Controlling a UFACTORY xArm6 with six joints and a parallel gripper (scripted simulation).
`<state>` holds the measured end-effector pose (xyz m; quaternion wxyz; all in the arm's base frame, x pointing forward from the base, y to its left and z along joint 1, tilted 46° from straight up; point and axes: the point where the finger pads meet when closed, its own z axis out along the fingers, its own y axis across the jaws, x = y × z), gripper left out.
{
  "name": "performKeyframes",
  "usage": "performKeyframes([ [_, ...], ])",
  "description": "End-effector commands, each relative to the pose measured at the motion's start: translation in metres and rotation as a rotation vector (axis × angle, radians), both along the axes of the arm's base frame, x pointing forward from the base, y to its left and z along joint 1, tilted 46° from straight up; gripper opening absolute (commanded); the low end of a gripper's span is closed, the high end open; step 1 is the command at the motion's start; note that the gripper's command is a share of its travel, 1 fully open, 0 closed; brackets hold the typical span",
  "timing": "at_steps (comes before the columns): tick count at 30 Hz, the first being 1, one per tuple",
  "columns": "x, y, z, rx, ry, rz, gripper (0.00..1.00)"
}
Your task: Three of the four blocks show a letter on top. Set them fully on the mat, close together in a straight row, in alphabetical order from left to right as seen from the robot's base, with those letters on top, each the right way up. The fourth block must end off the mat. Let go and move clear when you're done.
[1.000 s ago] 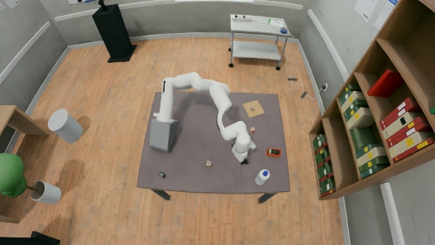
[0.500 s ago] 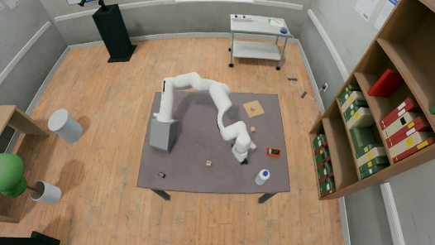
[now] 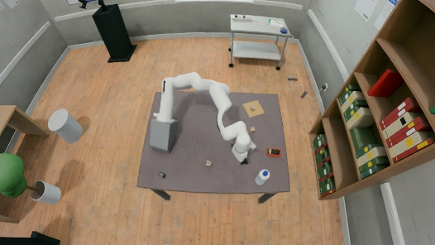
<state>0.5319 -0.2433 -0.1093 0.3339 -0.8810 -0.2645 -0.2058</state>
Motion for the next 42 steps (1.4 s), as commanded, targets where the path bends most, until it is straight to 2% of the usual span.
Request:
performKeyframes([
  [1, 0.001, -0.002, 0.001, -0.003, -0.003, -0.002, 1.0],
  [7, 0.0, -0.002, 0.001, -0.003, -0.003, -0.002, 1.0],
  [8, -0.005, -0.005, -0.002, -0.004, -0.002, -0.003, 1.0],
  [9, -0.017, -0.01, -0.008, -0.006, -0.001, -0.005, 1.0],
  [11, -0.053, -0.023, -0.026, -0.012, 0.001, -0.01, 1.0],
  [13, -0.053, -0.023, -0.026, -0.012, 0.001, -0.01, 1.0],
  [14, -0.078, -0.029, -0.038, -0.014, 0.002, -0.012, 1.0],
  [20, -0.143, -0.036, -0.062, -0.014, 0.004, -0.011, 1.0],
  [27, -0.22, -0.028, -0.084, -0.005, -0.001, -0.002, 1.0],
  [31, -0.226, -0.027, -0.085, -0.004, -0.002, -0.001, 1.0],
  [42, -0.226, -0.027, -0.085, -0.004, -0.002, -0.001, 1.0],
])
